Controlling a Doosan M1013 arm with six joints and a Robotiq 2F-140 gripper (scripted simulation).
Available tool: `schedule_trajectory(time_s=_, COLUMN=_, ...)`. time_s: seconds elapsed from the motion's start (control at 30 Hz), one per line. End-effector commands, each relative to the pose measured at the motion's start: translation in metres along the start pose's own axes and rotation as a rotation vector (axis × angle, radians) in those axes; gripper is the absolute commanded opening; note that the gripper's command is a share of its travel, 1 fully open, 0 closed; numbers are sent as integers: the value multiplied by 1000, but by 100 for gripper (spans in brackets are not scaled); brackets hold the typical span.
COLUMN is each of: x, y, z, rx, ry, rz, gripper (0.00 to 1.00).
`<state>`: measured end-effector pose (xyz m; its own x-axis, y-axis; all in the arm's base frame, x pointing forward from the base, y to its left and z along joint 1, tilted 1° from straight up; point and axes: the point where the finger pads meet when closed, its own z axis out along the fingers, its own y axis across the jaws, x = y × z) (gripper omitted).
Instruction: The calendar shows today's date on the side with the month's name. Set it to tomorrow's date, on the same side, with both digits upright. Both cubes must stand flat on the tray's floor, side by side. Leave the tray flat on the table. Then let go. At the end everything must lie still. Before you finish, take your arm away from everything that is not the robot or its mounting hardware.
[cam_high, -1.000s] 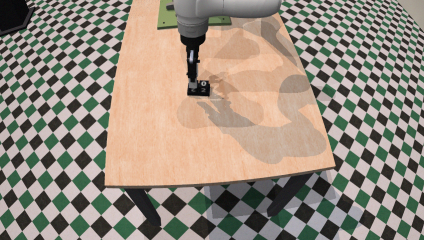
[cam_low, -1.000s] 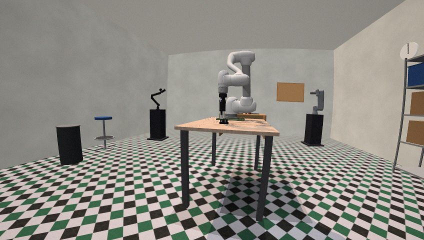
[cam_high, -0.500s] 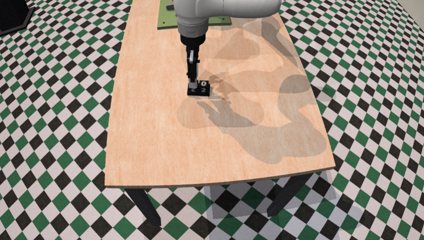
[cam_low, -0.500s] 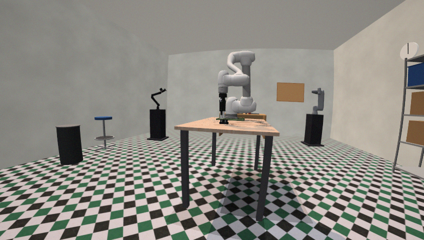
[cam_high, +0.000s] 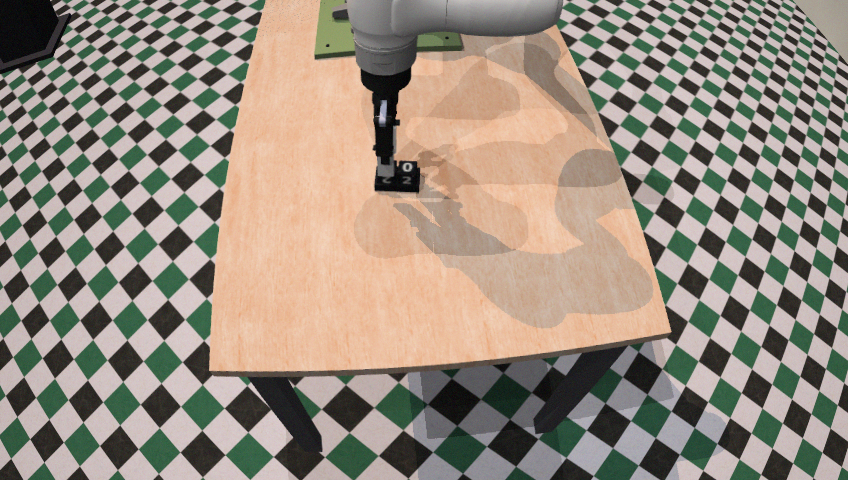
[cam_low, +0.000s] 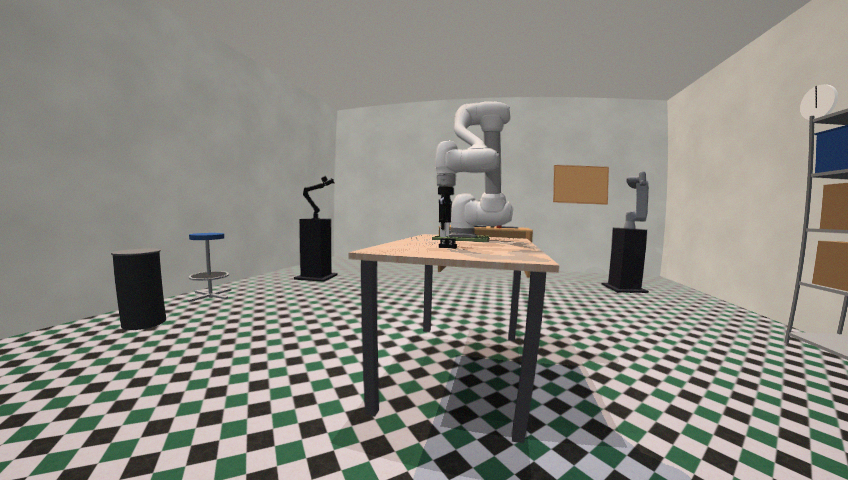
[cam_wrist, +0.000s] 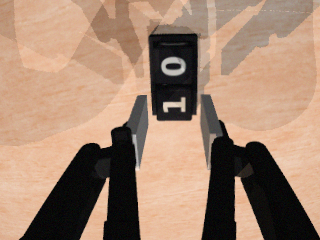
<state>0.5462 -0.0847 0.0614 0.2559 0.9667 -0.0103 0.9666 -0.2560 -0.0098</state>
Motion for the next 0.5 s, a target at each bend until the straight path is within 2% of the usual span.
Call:
schedule_trajectory(time_s=0.0, x=0, y=0, z=0, rx=0, ry=0, rz=0, gripper=29)
schedule_trajectory(time_s=0.47, x=0, y=0, z=15, rx=0, ry=0, rz=0, gripper=29)
